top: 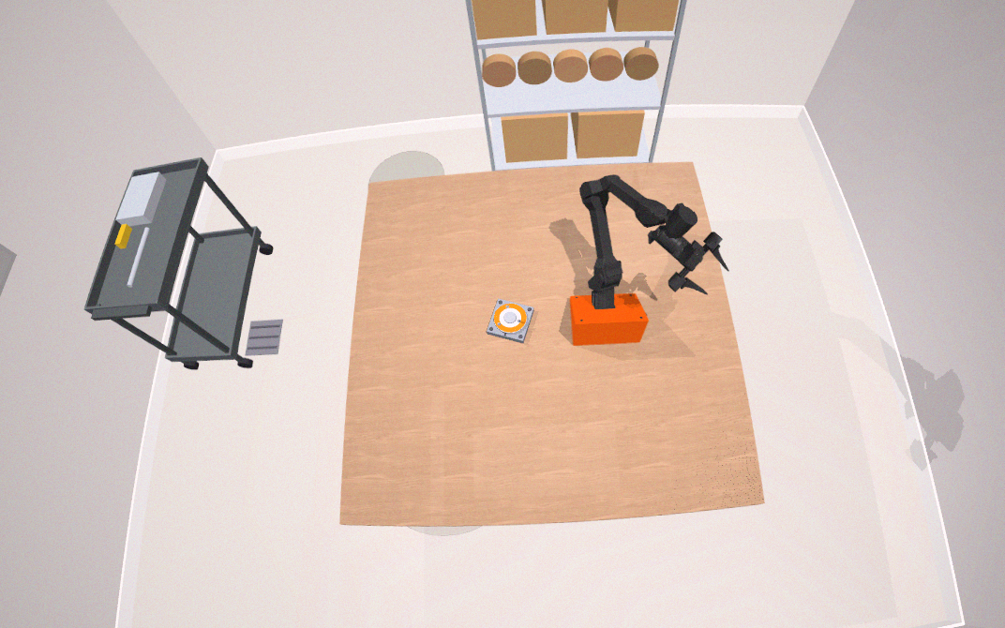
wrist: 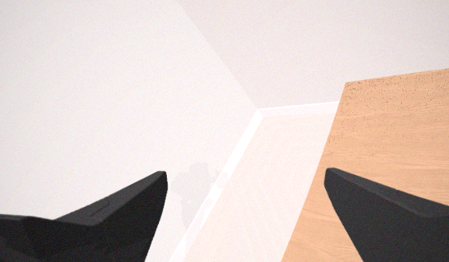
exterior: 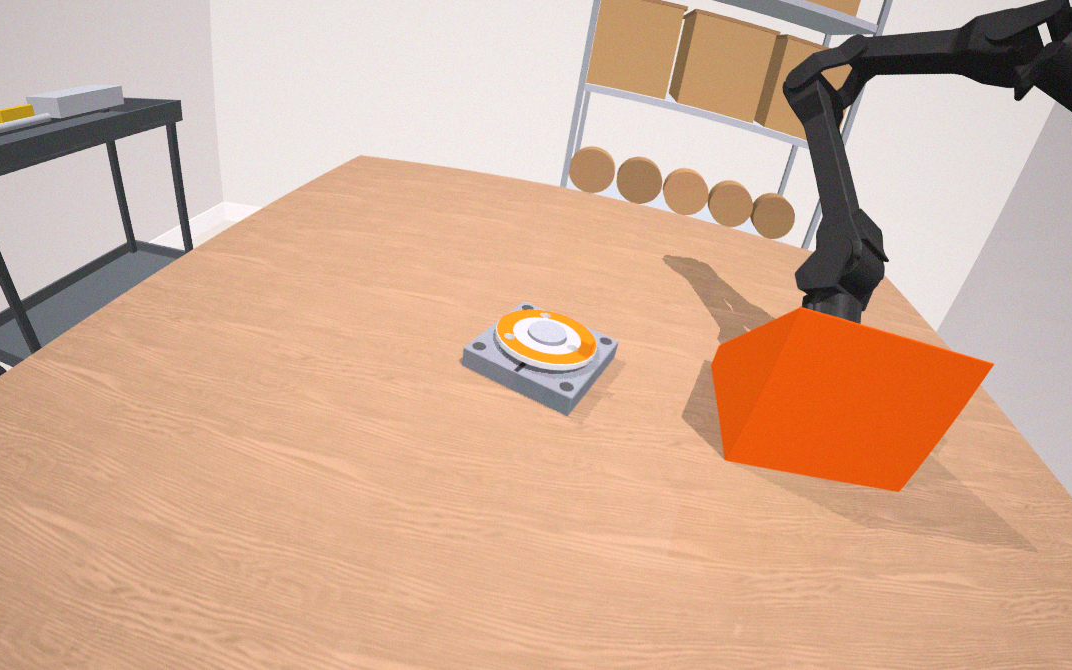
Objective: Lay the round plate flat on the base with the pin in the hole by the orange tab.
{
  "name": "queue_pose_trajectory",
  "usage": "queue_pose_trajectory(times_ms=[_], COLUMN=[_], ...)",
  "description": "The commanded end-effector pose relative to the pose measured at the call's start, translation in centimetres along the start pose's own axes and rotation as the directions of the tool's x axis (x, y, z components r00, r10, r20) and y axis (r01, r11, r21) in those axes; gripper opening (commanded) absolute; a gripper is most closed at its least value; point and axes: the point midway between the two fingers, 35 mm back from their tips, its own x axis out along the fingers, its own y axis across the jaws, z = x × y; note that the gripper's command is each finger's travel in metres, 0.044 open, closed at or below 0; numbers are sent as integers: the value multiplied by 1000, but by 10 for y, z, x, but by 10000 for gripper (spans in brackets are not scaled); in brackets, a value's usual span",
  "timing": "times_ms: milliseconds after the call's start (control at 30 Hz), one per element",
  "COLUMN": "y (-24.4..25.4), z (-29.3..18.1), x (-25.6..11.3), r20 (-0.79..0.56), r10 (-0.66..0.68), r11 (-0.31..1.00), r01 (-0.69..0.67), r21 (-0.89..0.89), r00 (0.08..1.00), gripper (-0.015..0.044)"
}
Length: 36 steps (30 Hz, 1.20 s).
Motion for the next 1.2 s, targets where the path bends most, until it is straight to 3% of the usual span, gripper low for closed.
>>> queue_pose_trajectory(times_ms=[0,233,300,467,600,767,833,1033,1167], y=[-3,-114,-127,-219,-262,-335,-344,-407,-426], z=[3,84,90,109,105,73,68,0,-39], x=[0,-40,-46,-98,-126,-182,-190,-256,-281], r20=[8,226,235,227,178,14,-12,-289,-438], r10=[-8,-332,-368,-614,-707,-828,-841,-870,-829], r11=[1000,923,906,730,617,360,319,-51,-208], r01=[8,266,290,433,474,512,513,510,534], r21=[6,278,309,529,628,780,797,859,819], r00=[1000,916,900,756,685,561,541,400,349], gripper=[374,190,137,6,0,0,0,0,0])
